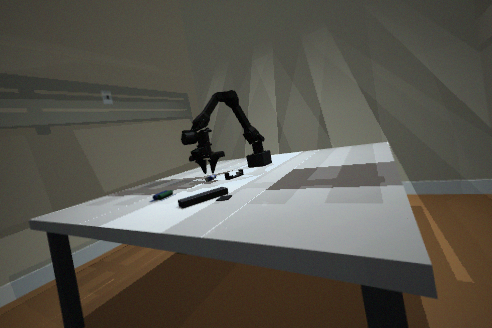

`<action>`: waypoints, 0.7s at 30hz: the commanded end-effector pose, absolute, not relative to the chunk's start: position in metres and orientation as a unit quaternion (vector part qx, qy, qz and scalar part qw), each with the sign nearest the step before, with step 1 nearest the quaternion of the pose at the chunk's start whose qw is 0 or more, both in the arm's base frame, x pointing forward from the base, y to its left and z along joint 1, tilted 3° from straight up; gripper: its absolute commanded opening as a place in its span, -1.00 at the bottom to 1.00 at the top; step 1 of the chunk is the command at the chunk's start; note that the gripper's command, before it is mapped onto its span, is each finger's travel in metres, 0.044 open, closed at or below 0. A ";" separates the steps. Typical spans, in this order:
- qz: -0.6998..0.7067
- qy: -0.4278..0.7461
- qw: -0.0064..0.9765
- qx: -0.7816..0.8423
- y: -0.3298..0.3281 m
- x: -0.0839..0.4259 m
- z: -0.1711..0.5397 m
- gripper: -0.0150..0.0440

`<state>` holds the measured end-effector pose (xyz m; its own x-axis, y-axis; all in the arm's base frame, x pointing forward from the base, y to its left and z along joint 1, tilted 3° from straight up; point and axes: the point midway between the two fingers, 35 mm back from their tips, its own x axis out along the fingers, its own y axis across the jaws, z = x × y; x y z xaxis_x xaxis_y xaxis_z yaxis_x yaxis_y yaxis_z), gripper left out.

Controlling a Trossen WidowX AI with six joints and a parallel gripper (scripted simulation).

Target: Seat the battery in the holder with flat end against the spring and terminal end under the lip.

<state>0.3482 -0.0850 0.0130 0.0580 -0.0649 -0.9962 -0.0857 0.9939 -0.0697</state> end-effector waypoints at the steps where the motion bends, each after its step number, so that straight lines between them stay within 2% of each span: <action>1: 0.006 0.692 0.720 -0.054 -0.086 0.346 0.002 0.26; 15: 0.006 0.692 0.719 -0.054 -0.087 0.346 -0.018 0.26; 20: 0.006 0.692 0.719 -0.054 -0.087 0.346 -0.018 -0.19; 21: 0.006 0.692 0.719 -0.054 -0.087 0.346 -0.018 -0.21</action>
<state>0.3468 -0.0864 -0.0143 0.0504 -0.0643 -0.9967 -0.0823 0.9943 -0.0683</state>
